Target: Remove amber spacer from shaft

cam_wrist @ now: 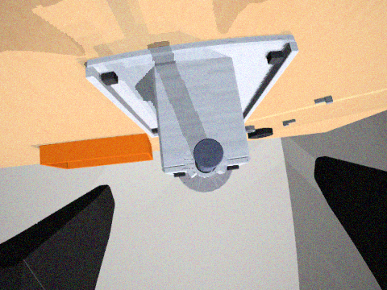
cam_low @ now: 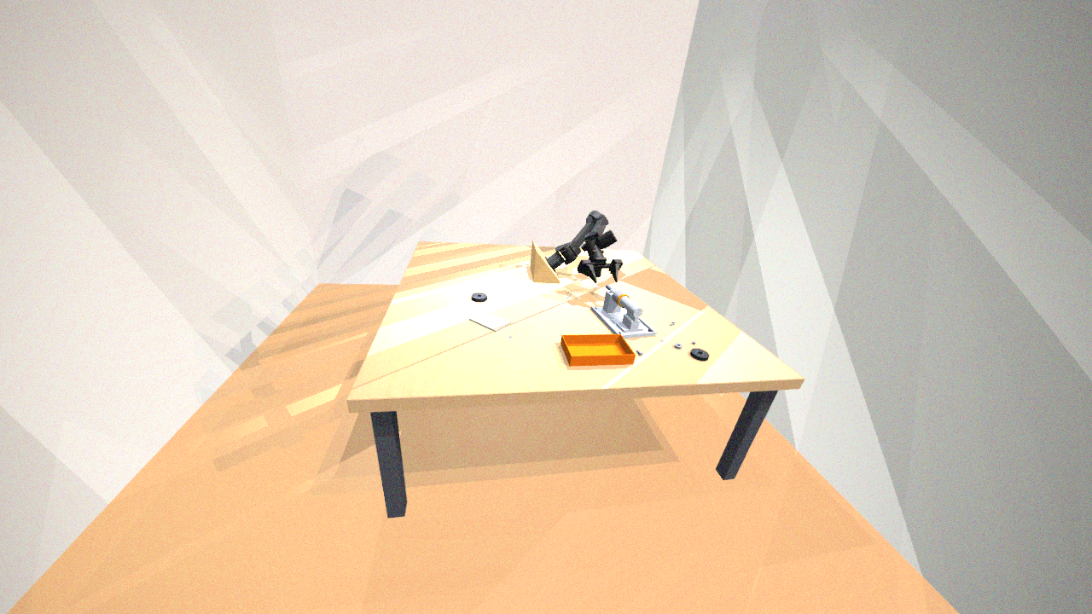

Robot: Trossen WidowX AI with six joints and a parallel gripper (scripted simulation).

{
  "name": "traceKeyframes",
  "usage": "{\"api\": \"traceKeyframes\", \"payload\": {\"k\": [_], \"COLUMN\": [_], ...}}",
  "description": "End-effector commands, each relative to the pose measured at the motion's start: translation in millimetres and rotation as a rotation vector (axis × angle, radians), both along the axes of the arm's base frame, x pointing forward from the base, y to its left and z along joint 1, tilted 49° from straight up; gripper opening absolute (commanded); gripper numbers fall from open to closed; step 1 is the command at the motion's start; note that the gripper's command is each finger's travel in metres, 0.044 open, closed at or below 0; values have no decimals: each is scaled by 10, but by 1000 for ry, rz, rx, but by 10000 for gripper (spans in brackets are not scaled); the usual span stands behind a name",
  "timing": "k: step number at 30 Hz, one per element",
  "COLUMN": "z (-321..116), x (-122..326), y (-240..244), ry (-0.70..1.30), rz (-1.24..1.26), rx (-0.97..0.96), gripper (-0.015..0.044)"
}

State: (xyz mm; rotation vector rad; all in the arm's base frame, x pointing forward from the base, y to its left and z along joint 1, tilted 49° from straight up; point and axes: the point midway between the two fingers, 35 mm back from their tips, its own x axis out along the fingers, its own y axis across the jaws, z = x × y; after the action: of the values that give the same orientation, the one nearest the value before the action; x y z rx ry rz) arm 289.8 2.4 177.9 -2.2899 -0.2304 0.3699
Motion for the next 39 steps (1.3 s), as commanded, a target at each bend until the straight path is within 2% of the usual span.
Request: {"api": "traceKeyframes", "payload": {"k": [1, 39], "z": [-9, -97], "x": [-3, 388], "y": [0, 119], "ry": [2, -1], "rz": [1, 1], "rx": [-3, -3], "gripper": [440, 440]}}
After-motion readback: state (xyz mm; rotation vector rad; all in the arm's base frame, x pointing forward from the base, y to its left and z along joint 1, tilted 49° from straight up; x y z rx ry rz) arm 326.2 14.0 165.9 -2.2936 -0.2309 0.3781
